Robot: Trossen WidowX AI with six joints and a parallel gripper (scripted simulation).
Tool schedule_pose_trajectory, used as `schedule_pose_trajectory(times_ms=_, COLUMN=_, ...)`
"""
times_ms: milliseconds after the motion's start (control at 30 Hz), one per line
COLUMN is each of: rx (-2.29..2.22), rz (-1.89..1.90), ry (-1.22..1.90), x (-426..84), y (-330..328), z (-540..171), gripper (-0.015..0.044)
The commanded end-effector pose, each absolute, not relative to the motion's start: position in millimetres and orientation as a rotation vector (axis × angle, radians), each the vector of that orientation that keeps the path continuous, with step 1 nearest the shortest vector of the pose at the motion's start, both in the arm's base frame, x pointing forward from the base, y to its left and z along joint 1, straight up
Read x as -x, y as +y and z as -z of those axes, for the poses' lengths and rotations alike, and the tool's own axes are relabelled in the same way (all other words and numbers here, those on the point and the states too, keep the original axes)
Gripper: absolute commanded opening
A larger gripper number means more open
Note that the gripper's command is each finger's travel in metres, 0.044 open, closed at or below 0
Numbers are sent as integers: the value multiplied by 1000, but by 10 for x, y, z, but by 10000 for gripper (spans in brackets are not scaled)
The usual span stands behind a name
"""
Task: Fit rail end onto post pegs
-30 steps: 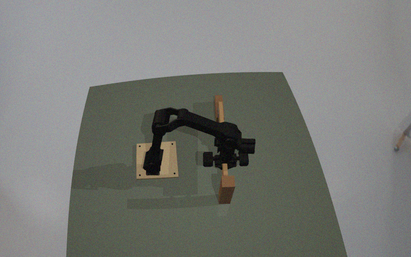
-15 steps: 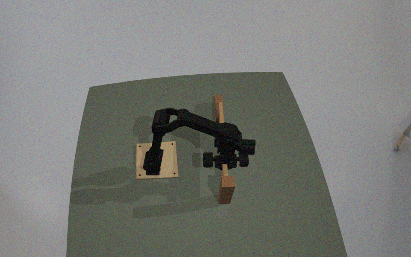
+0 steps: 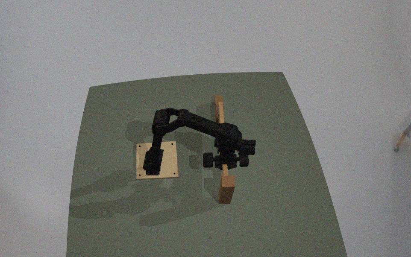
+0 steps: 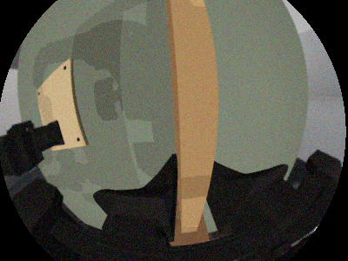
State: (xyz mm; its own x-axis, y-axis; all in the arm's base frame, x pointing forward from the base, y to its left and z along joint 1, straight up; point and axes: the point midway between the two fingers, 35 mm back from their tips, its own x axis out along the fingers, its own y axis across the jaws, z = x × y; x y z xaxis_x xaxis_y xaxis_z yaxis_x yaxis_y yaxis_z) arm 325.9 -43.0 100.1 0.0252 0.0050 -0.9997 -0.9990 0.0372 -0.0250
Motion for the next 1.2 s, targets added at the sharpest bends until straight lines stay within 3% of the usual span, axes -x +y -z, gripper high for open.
schedule_pose_trajectory(times_ms=0, rx=1198, rz=-1156, ry=1205, x=-3272, y=-450, z=-1027, gripper=0)
schedule_pose_trajectory(times_ms=1167, rx=1197, rz=-1156, ry=1205, x=-3272, y=-398, z=-1019, gripper=0)
